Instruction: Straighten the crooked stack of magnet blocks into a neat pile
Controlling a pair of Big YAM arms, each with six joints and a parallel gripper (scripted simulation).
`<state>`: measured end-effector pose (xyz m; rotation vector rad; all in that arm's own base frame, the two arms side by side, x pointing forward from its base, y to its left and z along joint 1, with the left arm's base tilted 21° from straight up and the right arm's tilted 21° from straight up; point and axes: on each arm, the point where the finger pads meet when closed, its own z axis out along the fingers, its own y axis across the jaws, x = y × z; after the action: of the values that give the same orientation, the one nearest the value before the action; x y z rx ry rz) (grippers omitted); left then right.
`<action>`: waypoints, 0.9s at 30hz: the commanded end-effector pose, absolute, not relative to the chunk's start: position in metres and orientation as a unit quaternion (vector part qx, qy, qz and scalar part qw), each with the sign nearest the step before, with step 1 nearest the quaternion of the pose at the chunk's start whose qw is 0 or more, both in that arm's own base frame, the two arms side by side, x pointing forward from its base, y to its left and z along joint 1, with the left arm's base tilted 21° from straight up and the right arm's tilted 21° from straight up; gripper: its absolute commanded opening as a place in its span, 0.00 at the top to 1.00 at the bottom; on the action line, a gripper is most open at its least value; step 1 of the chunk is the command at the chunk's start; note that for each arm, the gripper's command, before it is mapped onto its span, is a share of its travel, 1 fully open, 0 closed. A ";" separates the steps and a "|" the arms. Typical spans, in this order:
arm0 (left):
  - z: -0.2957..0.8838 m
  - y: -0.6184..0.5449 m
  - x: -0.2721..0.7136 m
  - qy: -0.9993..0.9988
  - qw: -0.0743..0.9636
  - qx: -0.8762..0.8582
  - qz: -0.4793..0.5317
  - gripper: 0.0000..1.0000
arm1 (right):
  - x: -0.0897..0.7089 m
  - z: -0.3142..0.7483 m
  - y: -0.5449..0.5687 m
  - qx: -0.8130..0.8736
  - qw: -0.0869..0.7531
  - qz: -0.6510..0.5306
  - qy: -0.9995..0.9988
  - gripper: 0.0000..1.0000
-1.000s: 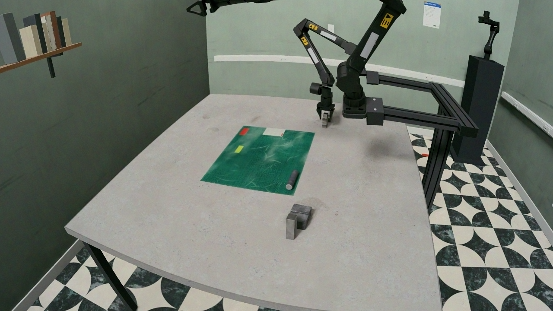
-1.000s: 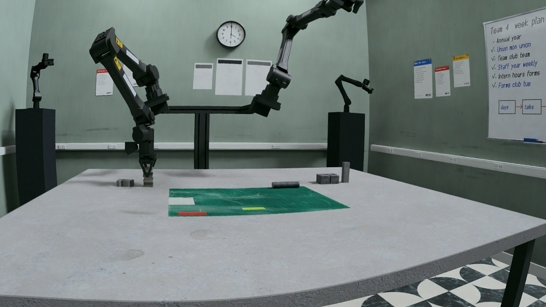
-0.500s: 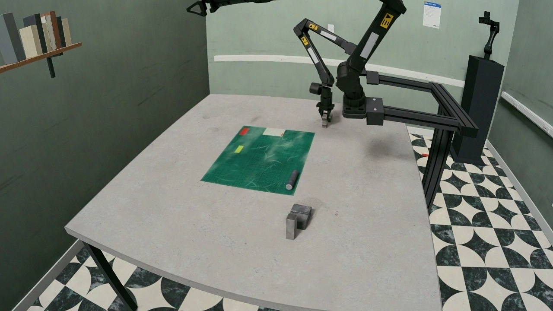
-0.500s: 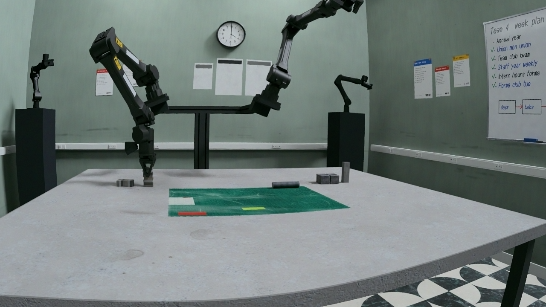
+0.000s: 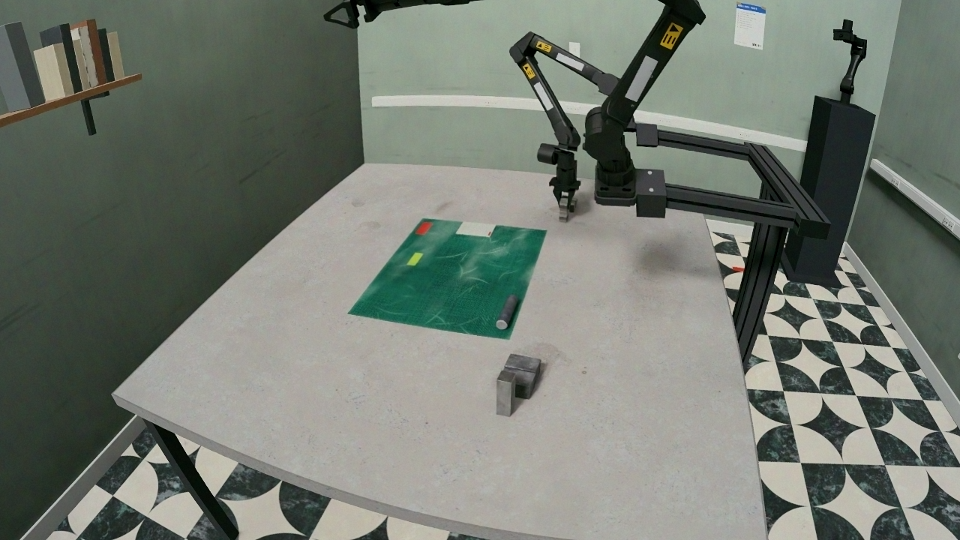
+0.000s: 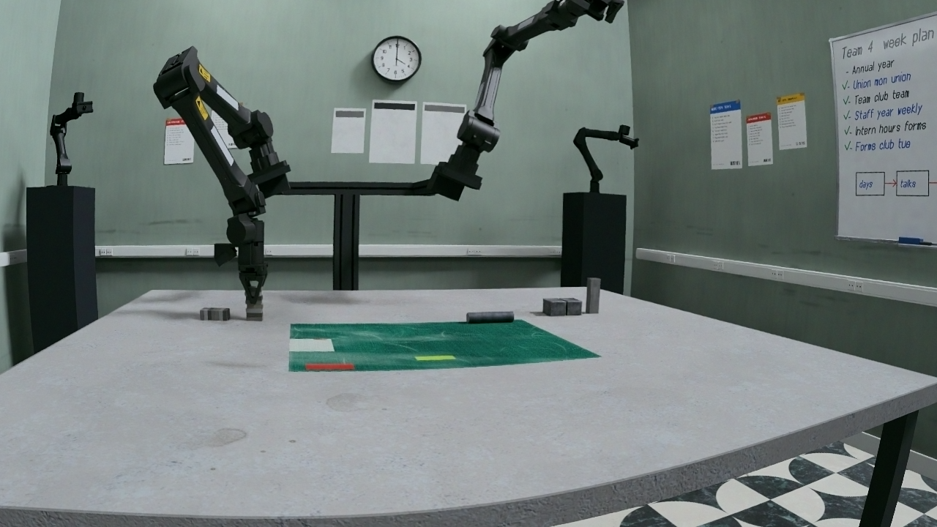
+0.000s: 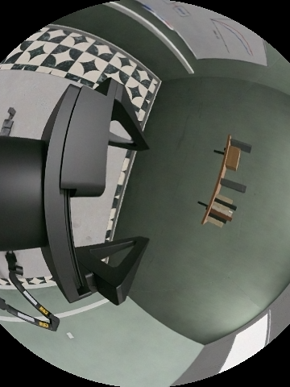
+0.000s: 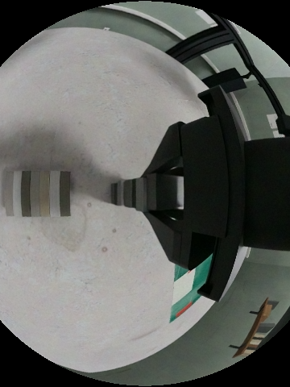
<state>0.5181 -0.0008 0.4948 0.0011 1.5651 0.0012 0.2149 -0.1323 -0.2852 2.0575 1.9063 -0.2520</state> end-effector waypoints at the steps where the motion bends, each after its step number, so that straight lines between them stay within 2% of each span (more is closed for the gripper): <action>1: 0.519 -0.010 0.515 0.685 0.728 0.010 -0.001 0.00 | 0.209 -0.284 -0.129 0.721 0.156 -0.090 0.669 0.70; 27: 0.519 -0.010 0.515 0.685 0.728 0.010 -0.001 0.00 | 0.209 -0.284 -0.129 0.721 0.156 -0.090 0.669 0.72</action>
<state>0.5181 -0.0008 0.4948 0.0011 1.5651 0.0012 0.2149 -0.1323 -0.2852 2.0570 1.9068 -0.2521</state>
